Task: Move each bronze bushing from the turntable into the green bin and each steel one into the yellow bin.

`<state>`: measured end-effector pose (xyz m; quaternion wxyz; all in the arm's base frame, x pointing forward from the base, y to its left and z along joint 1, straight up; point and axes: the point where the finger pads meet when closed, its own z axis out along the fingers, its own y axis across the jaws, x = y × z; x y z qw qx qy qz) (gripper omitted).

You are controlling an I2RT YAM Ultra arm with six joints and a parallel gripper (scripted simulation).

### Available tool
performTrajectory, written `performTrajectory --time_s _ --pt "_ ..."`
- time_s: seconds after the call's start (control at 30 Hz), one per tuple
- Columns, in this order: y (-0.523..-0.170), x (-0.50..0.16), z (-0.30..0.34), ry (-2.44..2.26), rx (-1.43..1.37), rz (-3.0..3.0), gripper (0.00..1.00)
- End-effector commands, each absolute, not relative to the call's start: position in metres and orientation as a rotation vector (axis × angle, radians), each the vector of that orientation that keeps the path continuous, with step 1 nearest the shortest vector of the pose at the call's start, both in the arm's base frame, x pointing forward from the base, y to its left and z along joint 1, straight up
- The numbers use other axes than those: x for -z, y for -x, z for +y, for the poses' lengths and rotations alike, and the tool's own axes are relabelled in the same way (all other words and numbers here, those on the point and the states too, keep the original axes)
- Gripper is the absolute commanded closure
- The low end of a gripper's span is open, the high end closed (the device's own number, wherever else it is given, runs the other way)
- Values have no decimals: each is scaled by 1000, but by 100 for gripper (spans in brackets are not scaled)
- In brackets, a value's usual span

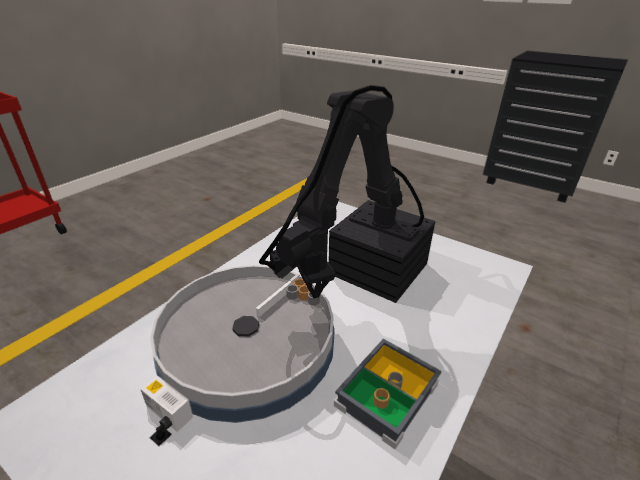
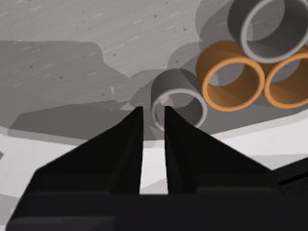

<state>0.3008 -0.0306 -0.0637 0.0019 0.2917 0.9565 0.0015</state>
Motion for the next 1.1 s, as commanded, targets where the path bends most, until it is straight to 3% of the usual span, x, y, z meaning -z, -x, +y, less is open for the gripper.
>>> performTrajectory --time_s 0.0,0.1,1.07 --pt "-298 63 -32 -917 -19 2987 88" --pt "-312 57 -33 -908 -28 2957 88" --pt "-308 57 -33 -912 -24 2971 88"
